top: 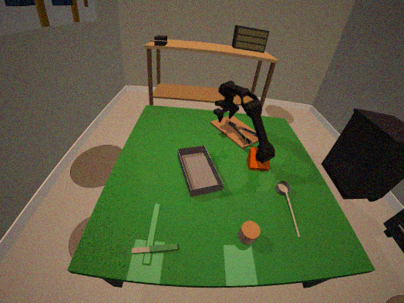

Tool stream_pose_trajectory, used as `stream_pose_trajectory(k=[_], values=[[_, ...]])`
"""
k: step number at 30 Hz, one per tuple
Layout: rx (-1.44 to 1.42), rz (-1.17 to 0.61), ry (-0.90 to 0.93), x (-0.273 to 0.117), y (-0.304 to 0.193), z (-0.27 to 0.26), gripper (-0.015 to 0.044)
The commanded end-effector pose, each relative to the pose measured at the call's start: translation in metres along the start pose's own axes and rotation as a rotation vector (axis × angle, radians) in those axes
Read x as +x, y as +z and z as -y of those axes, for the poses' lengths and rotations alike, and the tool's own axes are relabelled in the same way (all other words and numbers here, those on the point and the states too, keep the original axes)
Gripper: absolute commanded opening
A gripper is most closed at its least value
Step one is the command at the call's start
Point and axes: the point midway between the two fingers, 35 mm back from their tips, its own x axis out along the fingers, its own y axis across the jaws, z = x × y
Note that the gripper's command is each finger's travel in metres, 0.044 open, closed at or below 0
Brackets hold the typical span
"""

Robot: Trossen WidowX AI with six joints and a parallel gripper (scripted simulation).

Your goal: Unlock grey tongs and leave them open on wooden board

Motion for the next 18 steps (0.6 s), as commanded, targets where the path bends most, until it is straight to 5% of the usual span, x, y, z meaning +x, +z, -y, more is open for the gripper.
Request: stream_pose_trajectory(k=[1, 10, 18], values=[[0.025, -0.016, 0.016, 0.003, -0.005, 0.002, 0.044], [0.013, -0.008, 0.005, -0.046, -0.006, 0.003, 0.044], [0.012, -0.008, 0.005, -0.048, -0.007, 0.003, 0.044]])
